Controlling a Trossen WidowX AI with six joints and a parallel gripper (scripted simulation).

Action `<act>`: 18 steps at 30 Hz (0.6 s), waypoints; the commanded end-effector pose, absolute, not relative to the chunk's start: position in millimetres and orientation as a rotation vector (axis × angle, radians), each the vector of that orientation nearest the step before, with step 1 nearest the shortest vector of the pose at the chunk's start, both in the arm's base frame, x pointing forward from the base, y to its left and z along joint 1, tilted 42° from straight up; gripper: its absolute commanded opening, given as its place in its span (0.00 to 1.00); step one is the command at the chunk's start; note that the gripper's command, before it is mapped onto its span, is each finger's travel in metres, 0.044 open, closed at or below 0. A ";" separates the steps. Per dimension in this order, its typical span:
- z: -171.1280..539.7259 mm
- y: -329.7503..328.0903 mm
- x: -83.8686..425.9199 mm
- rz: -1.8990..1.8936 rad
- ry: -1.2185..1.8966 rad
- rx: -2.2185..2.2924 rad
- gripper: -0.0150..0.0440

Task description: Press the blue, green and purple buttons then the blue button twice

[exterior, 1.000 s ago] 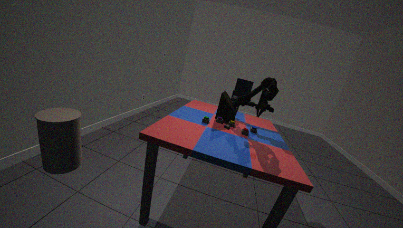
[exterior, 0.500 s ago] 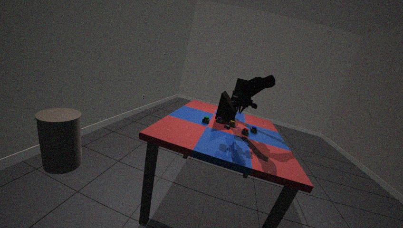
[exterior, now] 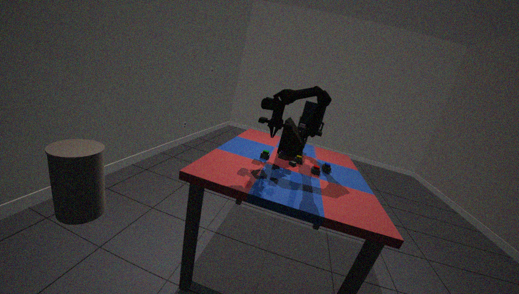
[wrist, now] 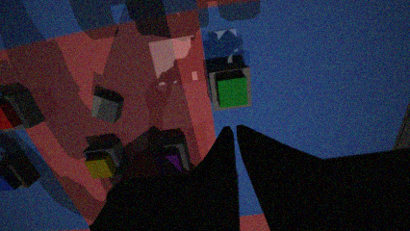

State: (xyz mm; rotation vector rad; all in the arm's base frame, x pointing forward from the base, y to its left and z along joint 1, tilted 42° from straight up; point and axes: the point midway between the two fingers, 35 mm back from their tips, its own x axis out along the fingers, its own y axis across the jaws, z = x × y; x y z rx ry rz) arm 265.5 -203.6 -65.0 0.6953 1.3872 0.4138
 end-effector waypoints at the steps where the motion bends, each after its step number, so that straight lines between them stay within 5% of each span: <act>1: -74.2 -213.8 263.3 0.427 1.374 0.669 0.29; 18: -122.1 -172.2 274.2 0.429 1.372 0.670 0.29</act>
